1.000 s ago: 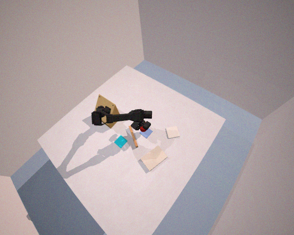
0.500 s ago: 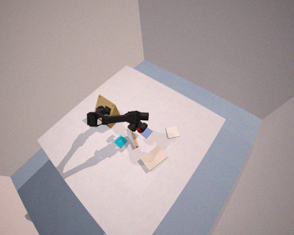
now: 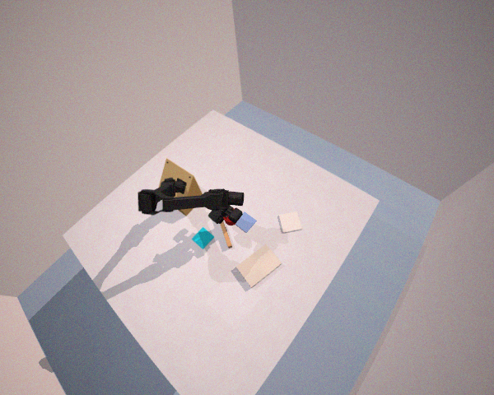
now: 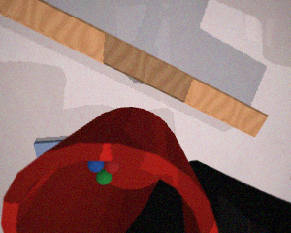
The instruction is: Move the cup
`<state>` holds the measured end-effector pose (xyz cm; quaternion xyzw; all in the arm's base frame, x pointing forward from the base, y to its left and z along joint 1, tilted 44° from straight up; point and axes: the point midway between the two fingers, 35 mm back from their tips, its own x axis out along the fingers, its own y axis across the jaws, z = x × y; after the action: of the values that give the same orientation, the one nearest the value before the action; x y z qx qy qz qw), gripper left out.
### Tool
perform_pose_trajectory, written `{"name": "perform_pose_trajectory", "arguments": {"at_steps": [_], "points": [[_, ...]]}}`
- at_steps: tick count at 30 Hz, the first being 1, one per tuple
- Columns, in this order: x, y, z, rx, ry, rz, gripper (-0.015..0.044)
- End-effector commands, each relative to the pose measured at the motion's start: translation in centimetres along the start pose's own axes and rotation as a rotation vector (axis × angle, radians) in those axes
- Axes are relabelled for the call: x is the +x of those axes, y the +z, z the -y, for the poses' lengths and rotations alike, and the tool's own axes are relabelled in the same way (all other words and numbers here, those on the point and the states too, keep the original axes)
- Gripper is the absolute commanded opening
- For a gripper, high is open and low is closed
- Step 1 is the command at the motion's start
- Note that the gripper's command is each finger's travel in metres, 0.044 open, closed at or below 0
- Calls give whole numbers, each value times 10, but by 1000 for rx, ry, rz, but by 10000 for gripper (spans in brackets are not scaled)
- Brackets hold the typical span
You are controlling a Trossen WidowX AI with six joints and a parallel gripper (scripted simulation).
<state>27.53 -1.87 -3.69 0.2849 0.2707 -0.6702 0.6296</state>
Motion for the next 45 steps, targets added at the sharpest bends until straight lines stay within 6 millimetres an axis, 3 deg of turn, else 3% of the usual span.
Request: {"name": "perform_pose_trajectory", "arguments": {"at_steps": [1,45], "points": [[-2,7,2,1,10,3,0],[-3,72,42,0,9,5,0]]}}
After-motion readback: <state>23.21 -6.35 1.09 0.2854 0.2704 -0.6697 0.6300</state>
